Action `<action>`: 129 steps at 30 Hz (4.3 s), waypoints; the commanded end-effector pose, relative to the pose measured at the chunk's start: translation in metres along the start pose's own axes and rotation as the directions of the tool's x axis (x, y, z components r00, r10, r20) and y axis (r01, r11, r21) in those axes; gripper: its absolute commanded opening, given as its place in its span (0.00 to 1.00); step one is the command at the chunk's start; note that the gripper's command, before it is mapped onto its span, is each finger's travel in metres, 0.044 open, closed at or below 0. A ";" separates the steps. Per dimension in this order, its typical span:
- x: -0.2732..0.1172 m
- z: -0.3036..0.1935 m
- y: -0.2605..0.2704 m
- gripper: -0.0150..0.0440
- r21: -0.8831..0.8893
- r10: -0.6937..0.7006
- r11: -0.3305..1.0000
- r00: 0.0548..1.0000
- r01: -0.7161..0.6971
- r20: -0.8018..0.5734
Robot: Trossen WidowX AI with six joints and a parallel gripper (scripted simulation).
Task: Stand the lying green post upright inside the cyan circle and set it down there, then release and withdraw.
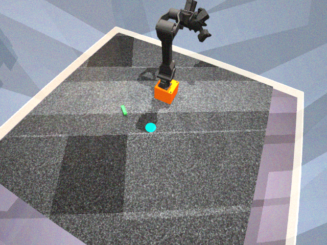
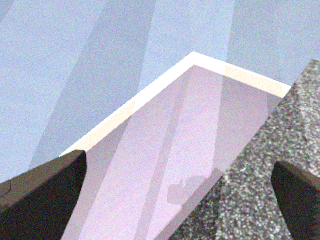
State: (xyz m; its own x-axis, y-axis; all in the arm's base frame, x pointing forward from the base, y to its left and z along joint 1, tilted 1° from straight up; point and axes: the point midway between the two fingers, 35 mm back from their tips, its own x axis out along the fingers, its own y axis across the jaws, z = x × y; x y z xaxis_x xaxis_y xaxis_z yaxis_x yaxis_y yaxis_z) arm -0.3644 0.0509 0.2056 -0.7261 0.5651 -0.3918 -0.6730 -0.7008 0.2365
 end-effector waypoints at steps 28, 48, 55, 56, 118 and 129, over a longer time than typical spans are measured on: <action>-0.154 -0.151 0.123 0.65 -0.663 0.435 0.440 0.789 -0.606 -0.433; -0.323 -0.260 0.098 0.65 -0.639 0.439 -0.501 0.465 -0.583 -0.768; -0.377 -0.287 0.064 0.65 -0.506 0.372 -0.762 0.366 -0.404 -0.853; -0.384 -0.290 0.058 0.65 -0.483 0.360 -0.792 0.354 -0.373 -0.863; -0.476 -0.333 -0.337 0.65 0.352 -0.240 0.135 0.375 0.926 -0.895; -0.443 -0.392 -0.351 0.65 0.353 -0.239 0.135 0.377 0.926 -0.895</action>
State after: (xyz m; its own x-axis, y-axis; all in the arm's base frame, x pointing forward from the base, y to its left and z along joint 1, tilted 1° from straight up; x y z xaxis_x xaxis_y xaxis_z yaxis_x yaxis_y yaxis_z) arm 0.2481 -0.1246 -0.0434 0.0004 -0.0071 -1.0000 -0.8094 0.5873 -0.0045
